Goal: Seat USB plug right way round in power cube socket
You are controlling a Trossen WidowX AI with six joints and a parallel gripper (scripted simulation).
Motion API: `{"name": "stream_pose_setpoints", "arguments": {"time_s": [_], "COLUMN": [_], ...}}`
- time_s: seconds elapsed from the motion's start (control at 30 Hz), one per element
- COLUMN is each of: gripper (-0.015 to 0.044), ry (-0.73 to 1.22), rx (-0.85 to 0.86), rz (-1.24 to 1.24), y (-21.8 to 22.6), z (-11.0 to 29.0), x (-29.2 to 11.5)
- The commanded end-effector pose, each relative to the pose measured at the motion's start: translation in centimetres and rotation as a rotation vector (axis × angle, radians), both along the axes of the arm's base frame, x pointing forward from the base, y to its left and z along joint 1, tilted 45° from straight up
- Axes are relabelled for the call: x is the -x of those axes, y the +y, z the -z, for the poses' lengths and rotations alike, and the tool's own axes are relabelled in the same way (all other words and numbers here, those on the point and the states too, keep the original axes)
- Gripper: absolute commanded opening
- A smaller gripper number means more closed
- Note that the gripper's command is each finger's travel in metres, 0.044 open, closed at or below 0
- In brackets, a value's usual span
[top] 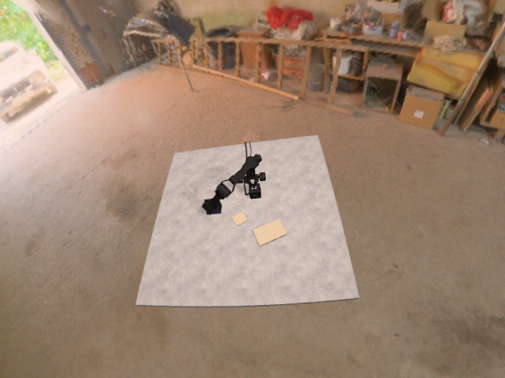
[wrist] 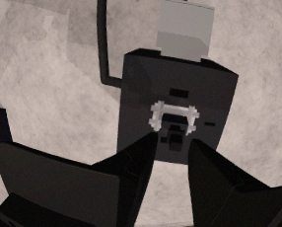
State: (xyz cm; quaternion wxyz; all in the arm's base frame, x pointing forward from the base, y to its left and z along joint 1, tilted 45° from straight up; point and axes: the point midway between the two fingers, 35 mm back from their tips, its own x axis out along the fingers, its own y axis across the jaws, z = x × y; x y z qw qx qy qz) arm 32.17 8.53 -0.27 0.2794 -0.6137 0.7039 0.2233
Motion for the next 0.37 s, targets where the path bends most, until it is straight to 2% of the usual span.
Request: {"name": "stream_pose_setpoints", "arguments": {"time_s": [0.0,0.33], "gripper": [0.0095,0.0095], "ry": [0.0,0.0], "rx": [0.0,0.0], "rz": [0.0,0.0], "y": [0.07,0.77], "z": [-0.07,-0.78], "x": [-0.01,-0.09]}}
